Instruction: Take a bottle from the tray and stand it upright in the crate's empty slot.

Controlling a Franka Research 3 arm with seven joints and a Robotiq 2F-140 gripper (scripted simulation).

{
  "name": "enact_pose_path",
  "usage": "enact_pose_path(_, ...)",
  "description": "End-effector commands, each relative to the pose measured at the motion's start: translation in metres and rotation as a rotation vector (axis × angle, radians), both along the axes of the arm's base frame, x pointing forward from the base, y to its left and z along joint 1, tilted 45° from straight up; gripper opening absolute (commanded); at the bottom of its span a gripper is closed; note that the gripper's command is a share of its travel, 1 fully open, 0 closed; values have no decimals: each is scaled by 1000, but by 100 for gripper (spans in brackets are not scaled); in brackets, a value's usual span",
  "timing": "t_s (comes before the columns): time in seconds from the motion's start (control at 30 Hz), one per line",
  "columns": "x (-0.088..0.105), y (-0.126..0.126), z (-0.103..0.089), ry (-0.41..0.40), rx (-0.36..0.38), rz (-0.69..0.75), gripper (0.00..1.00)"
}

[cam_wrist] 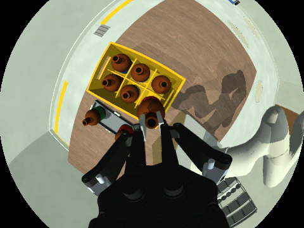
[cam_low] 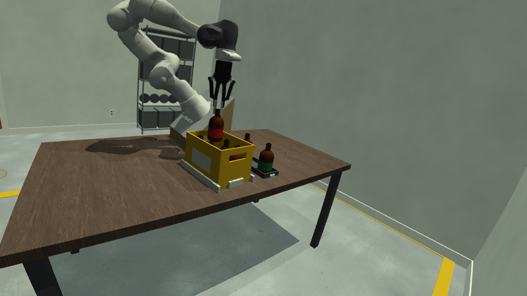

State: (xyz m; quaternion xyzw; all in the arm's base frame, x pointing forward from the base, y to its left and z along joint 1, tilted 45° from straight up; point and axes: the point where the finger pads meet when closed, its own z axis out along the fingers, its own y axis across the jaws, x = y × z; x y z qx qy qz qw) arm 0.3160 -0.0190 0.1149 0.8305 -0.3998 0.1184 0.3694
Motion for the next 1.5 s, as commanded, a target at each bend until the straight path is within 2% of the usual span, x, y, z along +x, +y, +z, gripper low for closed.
enact_pose_path(0.0,2,-2,-3,-10,4,-2,0)
enact_pose_path(0.73,0,-16,-18,-10,4,-2,0)
enact_pose_path(1.47,0,-18,-19,-10,4,-2,0)
